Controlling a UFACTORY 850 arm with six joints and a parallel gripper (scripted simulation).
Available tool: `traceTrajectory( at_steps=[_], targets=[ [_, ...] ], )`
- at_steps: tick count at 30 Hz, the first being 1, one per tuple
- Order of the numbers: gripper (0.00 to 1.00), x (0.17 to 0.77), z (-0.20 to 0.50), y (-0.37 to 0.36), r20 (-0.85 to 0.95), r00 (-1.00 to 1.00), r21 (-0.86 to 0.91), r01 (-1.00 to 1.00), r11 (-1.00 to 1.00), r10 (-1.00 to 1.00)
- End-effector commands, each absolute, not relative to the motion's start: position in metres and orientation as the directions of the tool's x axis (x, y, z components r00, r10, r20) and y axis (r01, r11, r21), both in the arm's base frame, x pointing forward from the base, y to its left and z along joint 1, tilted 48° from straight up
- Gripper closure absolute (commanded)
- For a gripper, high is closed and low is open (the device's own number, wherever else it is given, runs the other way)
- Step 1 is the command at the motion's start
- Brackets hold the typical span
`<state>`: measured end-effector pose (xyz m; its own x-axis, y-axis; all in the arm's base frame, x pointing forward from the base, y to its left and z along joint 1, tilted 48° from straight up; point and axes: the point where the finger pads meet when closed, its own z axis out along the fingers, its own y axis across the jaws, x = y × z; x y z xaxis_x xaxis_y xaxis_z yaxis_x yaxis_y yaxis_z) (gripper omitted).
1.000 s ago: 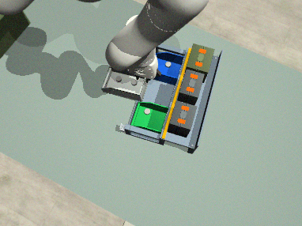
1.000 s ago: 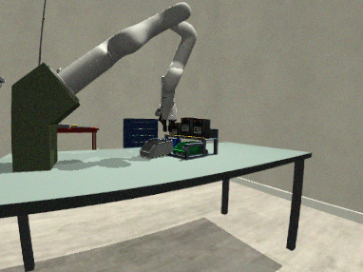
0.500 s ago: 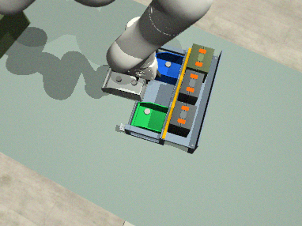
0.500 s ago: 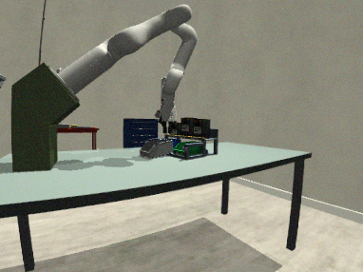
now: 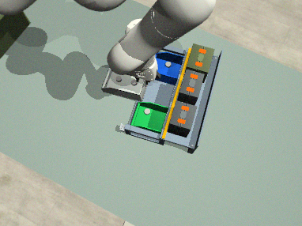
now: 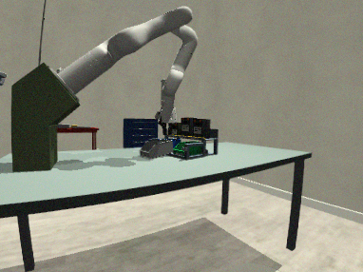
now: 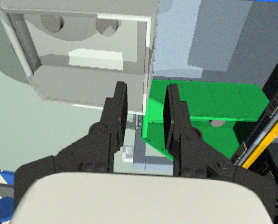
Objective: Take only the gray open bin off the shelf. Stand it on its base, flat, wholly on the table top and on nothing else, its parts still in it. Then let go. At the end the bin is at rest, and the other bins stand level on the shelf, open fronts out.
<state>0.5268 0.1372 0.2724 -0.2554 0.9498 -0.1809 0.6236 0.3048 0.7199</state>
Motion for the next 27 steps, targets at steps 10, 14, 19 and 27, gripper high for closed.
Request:
traceTrajectory(
  at_steps=[10, 14, 19, 27],
  targets=[
    [0.67, 0.5289, 0.2714, 0.1375, -0.181, -0.255, 0.721, 0.623, 0.304, 0.95],
    [0.67, 0.5346, 0.2659, 0.138, -0.181, -0.255, 0.721, 0.623, 0.304, 0.95],
    [0.67, 0.5346, 0.2659, 0.138, -0.181, -0.255, 0.721, 0.623, 0.304, 0.95],
    [0.67, 0.5361, 0.2645, 0.1381, -0.181, -0.255, 0.721, 0.623, 0.304, 0.95]
  ],
)
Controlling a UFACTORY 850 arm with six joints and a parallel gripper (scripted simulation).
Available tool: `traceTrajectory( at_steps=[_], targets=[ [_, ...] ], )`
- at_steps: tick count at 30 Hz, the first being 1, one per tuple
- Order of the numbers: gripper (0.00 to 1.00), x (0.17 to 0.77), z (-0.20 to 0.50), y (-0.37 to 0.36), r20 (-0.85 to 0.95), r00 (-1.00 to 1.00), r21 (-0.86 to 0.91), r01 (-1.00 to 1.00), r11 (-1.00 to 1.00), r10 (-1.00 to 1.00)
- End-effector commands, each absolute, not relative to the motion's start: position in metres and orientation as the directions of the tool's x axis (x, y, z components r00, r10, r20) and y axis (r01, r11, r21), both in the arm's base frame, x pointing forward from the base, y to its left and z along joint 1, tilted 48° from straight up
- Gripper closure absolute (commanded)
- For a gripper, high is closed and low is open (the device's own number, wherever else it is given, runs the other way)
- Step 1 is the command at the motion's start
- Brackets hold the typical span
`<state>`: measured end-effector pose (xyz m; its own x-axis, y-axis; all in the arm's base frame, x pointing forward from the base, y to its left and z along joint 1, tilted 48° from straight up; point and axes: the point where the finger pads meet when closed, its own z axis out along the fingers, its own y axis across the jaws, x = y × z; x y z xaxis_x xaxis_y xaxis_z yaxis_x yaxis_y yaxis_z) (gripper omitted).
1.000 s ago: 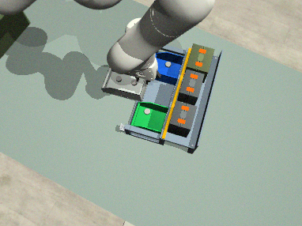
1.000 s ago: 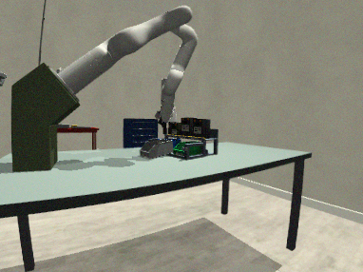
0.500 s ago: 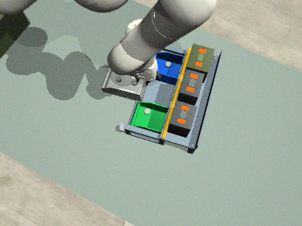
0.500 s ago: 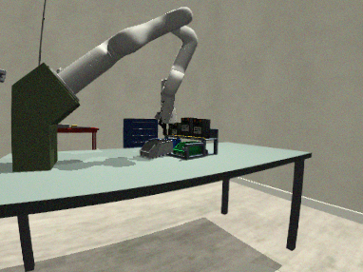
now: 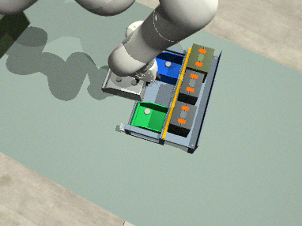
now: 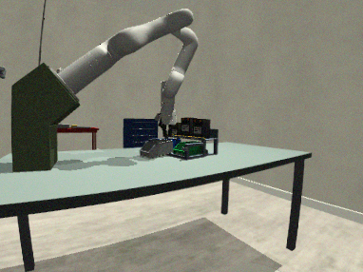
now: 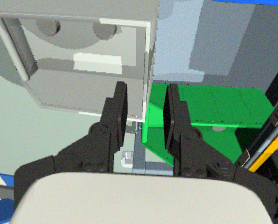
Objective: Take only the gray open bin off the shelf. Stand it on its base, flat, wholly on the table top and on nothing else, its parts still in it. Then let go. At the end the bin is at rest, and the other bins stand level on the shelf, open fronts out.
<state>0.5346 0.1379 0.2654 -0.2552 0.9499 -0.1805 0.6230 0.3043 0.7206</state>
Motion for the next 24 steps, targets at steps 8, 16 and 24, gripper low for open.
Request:
traceTrajectory(
  at_steps=[8, 16, 24],
  targets=[
    [0.67, 0.542, 0.259, 0.139, -0.181, -0.255, 0.721, 0.623, 0.304, 0.95],
    [0.67, 0.542, 0.259, 0.139, -0.181, -0.255, 0.721, 0.623, 0.304, 0.95],
    [0.67, 0.549, 0.252, 0.139, -0.181, -0.255, 0.721, 0.623, 0.304, 0.95]
  ],
)
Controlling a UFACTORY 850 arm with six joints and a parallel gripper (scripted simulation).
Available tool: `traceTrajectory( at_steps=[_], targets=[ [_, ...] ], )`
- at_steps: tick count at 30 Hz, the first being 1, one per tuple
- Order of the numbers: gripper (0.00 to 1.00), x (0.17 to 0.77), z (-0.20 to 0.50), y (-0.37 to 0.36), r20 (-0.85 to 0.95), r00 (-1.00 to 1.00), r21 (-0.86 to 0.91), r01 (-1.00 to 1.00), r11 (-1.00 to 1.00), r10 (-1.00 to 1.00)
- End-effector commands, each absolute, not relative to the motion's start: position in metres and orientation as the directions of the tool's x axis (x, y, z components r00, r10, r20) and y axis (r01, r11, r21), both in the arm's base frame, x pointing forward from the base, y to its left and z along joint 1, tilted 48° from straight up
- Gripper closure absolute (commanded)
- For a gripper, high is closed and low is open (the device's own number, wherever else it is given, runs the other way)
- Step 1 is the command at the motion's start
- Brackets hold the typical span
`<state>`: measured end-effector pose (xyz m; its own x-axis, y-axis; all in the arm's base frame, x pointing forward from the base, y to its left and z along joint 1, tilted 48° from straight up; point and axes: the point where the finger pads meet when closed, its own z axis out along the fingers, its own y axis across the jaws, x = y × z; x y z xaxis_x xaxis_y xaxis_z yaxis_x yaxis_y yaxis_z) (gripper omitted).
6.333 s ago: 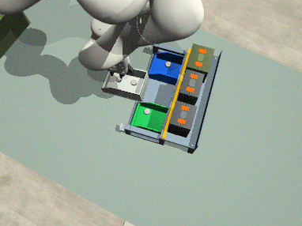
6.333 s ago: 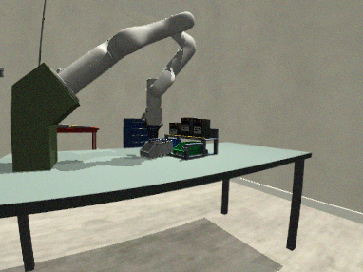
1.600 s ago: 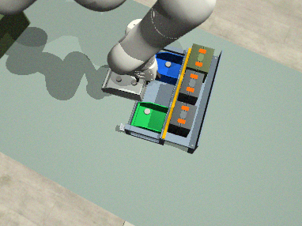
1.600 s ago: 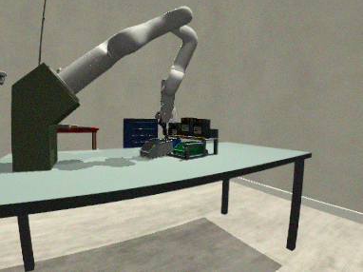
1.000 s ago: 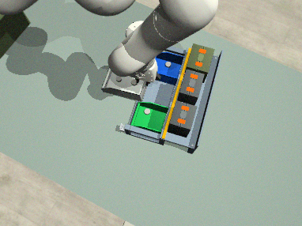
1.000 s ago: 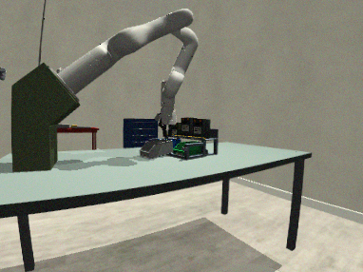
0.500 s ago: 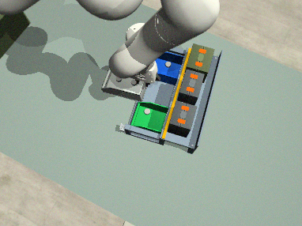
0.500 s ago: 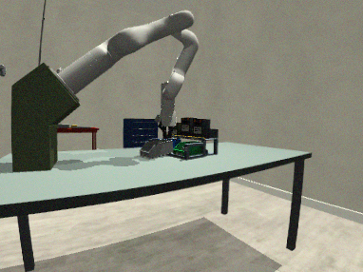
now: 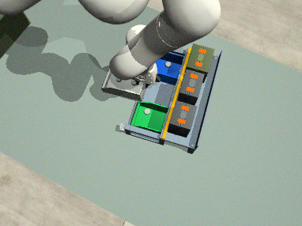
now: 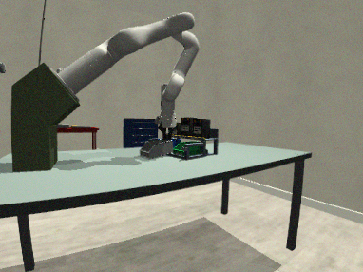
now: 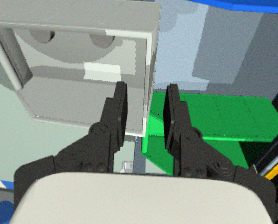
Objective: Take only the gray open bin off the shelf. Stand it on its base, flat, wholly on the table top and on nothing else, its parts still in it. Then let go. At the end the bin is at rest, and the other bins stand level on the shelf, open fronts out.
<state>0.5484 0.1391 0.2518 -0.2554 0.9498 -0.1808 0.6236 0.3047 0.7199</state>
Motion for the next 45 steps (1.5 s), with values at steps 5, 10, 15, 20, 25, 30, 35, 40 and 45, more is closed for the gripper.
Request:
traceTrajectory(
  at_steps=[5, 10, 15, 20, 25, 30, 35, 40, 45],
  targets=[
    [0.67, 0.549, 0.252, 0.139, -0.181, -0.255, 0.721, 0.623, 0.304, 0.95],
    [0.67, 0.55, 0.251, 0.139, -0.181, -0.255, 0.721, 0.623, 0.304, 0.95],
    [0.67, 0.556, 0.245, 0.14, -0.181, -0.255, 0.721, 0.623, 0.304, 0.95],
    [0.67, 0.556, 0.245, 0.14, -0.181, -0.255, 0.721, 0.623, 0.304, 0.95],
    [0.67, 0.556, 0.245, 0.14, -0.181, -0.255, 0.721, 0.623, 0.304, 0.95],
    [0.67, 0.562, 0.24, 0.14, -0.181, -0.255, 0.721, 0.623, 0.304, 0.95],
    [0.67, 0.563, 0.238, 0.14, -0.181, -0.255, 0.721, 0.623, 0.304, 0.95],
    [0.67, 0.563, 0.238, 0.14, -0.181, -0.255, 0.721, 0.623, 0.304, 0.95],
    [1.0, 0.563, 0.238, 0.141, -0.181, -0.255, 0.721, 0.623, 0.304, 0.95]
  ],
)
